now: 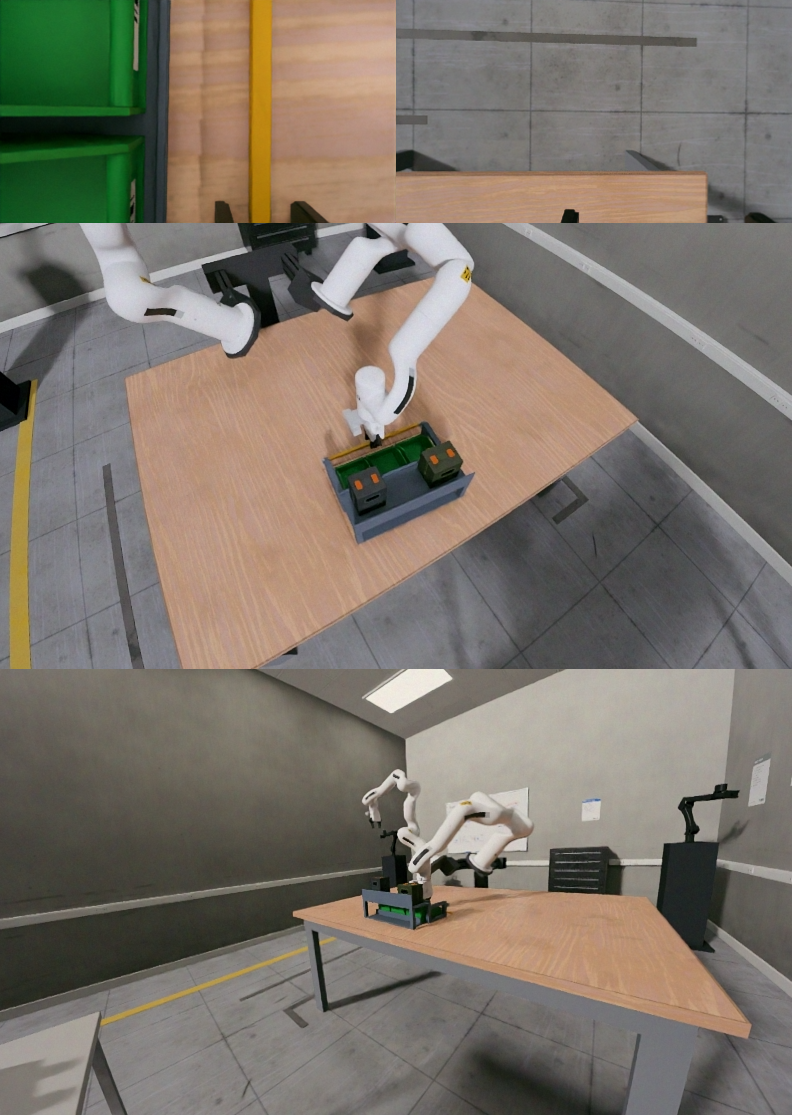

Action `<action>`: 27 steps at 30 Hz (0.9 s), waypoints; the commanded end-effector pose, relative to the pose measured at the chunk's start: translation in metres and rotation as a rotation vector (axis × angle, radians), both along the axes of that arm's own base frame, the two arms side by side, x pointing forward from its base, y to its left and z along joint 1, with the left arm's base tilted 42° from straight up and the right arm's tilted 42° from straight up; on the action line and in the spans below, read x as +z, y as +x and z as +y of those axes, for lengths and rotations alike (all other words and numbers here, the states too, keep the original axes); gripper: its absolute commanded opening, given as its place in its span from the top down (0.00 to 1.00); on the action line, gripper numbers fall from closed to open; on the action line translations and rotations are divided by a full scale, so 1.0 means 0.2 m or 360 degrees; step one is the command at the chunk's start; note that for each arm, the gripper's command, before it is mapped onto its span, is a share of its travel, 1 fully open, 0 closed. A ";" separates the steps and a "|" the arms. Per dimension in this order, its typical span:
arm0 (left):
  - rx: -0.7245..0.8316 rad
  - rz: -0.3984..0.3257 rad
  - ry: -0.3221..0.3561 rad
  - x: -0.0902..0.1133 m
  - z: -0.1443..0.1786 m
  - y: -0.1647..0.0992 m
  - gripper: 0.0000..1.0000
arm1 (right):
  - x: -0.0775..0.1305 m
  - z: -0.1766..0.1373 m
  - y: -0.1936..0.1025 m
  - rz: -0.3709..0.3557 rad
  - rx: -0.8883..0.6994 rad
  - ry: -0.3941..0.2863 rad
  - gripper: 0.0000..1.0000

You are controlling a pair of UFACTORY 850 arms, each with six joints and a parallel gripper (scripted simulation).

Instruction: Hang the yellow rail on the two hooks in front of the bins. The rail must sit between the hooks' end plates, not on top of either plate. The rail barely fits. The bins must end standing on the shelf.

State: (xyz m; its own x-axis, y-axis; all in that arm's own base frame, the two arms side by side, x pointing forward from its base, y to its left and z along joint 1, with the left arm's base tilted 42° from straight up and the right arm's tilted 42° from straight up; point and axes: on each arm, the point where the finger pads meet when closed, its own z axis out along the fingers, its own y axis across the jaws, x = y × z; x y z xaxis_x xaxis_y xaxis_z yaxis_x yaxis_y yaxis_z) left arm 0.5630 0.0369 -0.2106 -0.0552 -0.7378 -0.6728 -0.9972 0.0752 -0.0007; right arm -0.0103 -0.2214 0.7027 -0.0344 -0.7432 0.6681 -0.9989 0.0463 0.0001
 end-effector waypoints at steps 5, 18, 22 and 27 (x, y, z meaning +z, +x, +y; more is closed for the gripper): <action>-0.0001 -0.0002 -0.0001 0.00 0.00 0.00 0.61 | 0.00 0.00 0.00 0.0000 0.0000 -0.0003 0.00; -0.0001 -0.0002 -0.0001 0.00 0.00 0.00 0.61 | 0.00 0.00 0.00 0.0000 0.0000 -0.0003 0.00; -0.0001 -0.0002 -0.0001 0.00 0.00 0.00 0.61 | 0.00 0.00 0.00 0.0000 0.0000 -0.0003 0.00; -0.0001 -0.0002 -0.0001 0.00 0.00 0.00 1.00 | 0.00 0.00 0.00 0.0000 0.0000 -0.0003 0.00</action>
